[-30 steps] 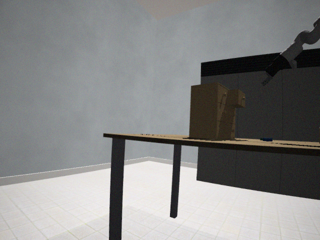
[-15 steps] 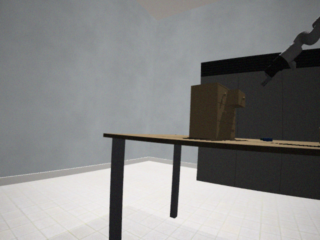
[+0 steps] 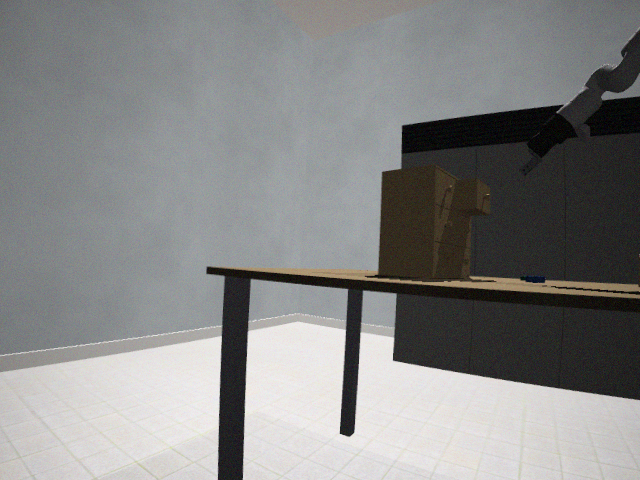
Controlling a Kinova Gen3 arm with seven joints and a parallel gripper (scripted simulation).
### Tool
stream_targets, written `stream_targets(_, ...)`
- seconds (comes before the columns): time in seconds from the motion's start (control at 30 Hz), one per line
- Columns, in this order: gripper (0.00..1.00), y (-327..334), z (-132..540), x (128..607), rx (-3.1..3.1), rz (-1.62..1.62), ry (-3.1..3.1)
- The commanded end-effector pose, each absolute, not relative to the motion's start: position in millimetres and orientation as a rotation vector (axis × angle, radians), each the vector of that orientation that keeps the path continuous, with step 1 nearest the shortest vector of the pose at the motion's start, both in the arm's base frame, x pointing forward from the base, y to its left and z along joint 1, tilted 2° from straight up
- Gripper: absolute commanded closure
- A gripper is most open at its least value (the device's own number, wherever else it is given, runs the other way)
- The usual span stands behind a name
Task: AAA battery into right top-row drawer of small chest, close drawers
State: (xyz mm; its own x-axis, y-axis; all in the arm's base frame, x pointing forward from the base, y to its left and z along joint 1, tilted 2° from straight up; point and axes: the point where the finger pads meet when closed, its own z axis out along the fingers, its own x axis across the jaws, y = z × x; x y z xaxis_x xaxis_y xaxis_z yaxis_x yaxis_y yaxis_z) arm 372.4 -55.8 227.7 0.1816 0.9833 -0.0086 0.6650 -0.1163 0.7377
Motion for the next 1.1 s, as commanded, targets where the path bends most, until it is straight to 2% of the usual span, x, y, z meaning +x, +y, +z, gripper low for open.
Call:
stream_targets(0.0,1.00,-63.0,224.8,373.1,1.863,0.668,1.521)
stream_targets(1.07,1.00,-66.4,207.9,386.1,1.862,0.669,1.518)
